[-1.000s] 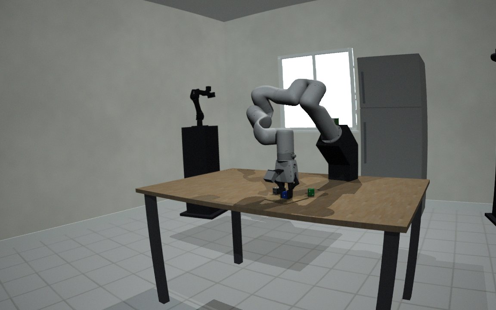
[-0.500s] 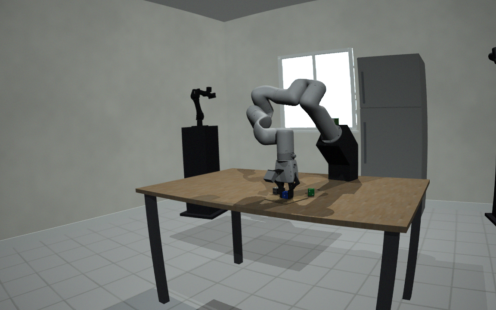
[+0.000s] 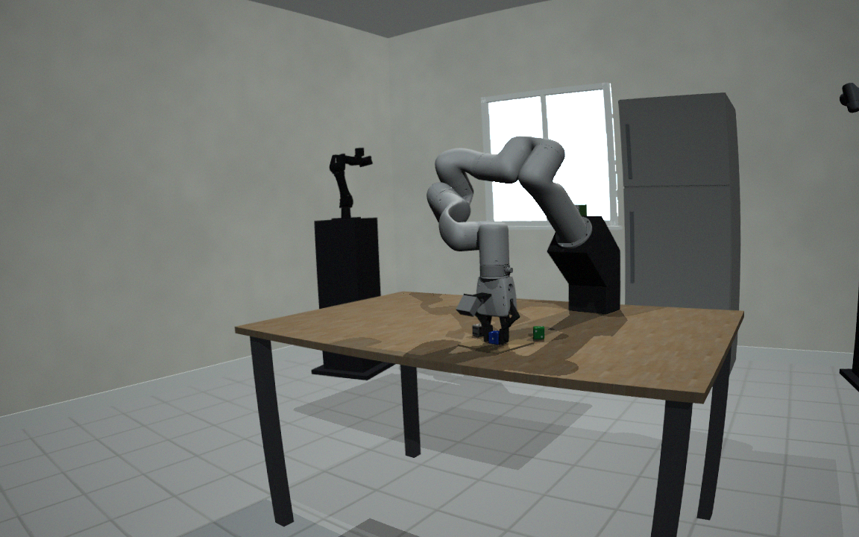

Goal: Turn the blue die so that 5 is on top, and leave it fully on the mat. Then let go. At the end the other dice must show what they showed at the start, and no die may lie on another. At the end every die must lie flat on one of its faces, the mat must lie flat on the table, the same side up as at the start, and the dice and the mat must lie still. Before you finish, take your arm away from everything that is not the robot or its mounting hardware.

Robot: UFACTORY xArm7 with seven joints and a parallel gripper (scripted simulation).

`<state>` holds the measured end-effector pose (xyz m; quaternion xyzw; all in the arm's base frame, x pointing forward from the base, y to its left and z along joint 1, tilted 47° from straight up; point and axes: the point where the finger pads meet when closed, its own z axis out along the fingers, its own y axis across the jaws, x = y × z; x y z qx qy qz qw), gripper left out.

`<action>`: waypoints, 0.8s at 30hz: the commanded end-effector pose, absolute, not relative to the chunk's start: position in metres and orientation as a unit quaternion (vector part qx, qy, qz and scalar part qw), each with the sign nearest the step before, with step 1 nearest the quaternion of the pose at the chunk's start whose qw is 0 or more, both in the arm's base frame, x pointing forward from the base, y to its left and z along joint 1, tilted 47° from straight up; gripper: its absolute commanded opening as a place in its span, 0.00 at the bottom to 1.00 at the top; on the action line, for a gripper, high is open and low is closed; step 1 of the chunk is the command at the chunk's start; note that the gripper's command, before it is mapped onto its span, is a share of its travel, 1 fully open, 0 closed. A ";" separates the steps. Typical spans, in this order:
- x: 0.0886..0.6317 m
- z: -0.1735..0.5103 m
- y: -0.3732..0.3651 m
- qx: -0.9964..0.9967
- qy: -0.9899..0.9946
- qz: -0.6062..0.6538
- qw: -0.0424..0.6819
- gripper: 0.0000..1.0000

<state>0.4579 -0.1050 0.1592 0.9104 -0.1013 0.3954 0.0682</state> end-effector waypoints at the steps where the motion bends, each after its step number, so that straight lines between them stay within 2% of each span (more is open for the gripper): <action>1: 0.457 0.161 -0.104 0.910 -0.101 0.396 0.068 0.47; 24: 0.398 0.218 -0.087 0.910 -0.101 0.396 0.068 0.47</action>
